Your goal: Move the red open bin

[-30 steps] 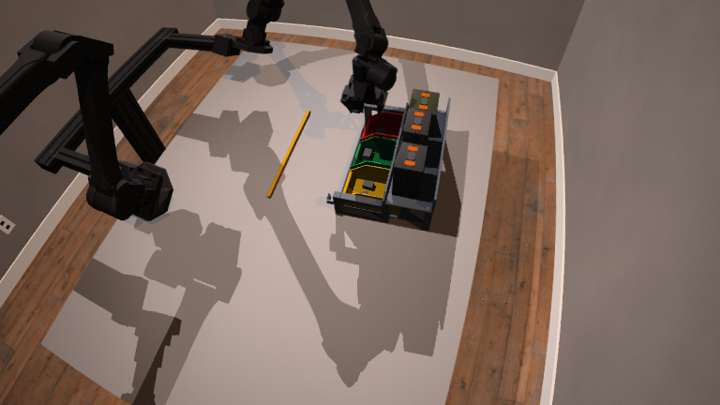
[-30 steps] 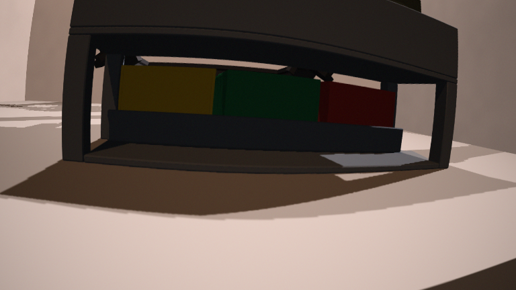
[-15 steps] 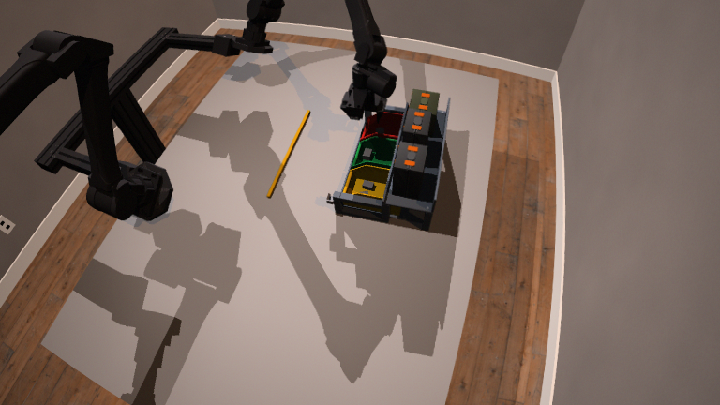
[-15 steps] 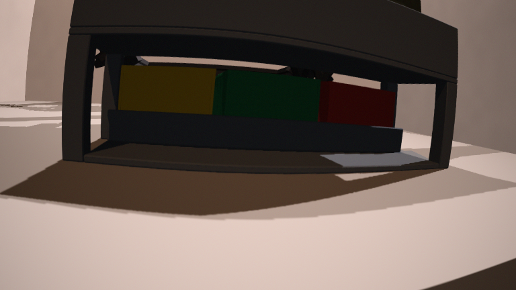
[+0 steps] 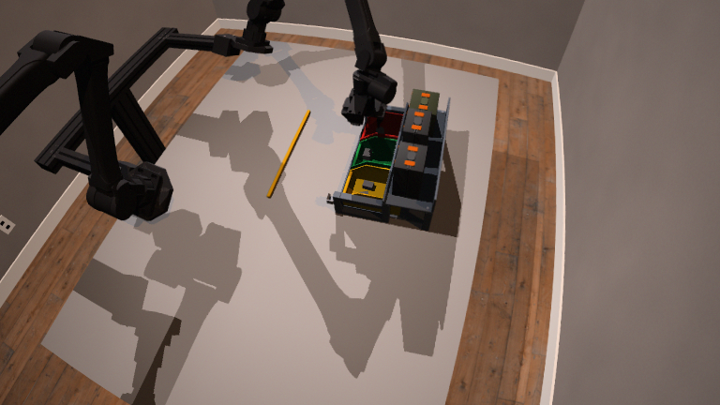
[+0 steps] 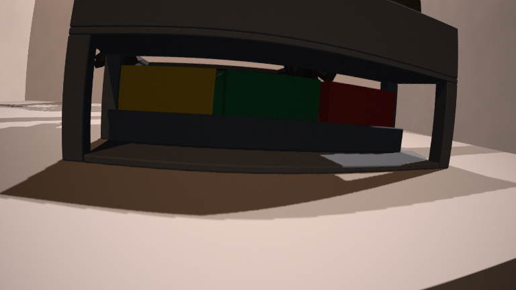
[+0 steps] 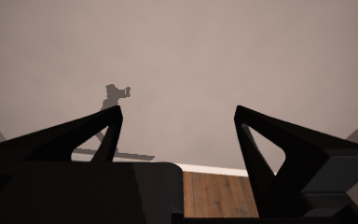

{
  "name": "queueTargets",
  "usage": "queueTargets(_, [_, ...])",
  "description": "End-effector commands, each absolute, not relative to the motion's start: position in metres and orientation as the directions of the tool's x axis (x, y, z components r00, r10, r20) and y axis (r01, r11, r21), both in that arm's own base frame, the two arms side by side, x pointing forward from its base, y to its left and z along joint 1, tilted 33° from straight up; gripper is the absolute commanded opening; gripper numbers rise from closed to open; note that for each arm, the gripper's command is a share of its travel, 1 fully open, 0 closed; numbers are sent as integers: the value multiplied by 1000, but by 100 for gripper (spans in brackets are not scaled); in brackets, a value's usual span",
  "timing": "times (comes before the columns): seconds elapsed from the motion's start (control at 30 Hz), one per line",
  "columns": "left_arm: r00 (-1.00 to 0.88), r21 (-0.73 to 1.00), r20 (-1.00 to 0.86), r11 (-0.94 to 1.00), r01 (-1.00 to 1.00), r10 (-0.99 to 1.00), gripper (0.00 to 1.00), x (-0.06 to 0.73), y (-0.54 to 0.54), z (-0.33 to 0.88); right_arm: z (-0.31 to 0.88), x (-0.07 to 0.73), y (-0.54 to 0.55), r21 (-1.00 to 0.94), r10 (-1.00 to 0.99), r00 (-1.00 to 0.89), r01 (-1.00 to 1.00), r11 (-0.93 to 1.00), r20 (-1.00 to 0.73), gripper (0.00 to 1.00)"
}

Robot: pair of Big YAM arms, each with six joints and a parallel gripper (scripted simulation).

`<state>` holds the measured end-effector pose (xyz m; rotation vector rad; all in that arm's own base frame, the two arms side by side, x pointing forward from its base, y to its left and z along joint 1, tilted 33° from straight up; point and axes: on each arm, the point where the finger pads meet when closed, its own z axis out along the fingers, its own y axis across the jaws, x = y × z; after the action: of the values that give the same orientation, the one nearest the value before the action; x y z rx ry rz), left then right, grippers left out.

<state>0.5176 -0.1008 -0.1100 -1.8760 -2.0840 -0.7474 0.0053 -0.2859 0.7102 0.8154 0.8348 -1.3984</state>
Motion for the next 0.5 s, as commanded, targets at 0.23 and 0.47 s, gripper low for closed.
queueTargets(0.23, [-159, 230, 491, 49, 972, 857, 90, 530, -93, -110, 721, 1, -270, 0, -529, 2, 1000, 4, -849, 100])
queueTargets(0.47, [-156, 223, 494, 48, 974, 855, 90, 528, -92, -112, 721, 1, -270, 0, -529, 2, 1000, 4, -849, 100])
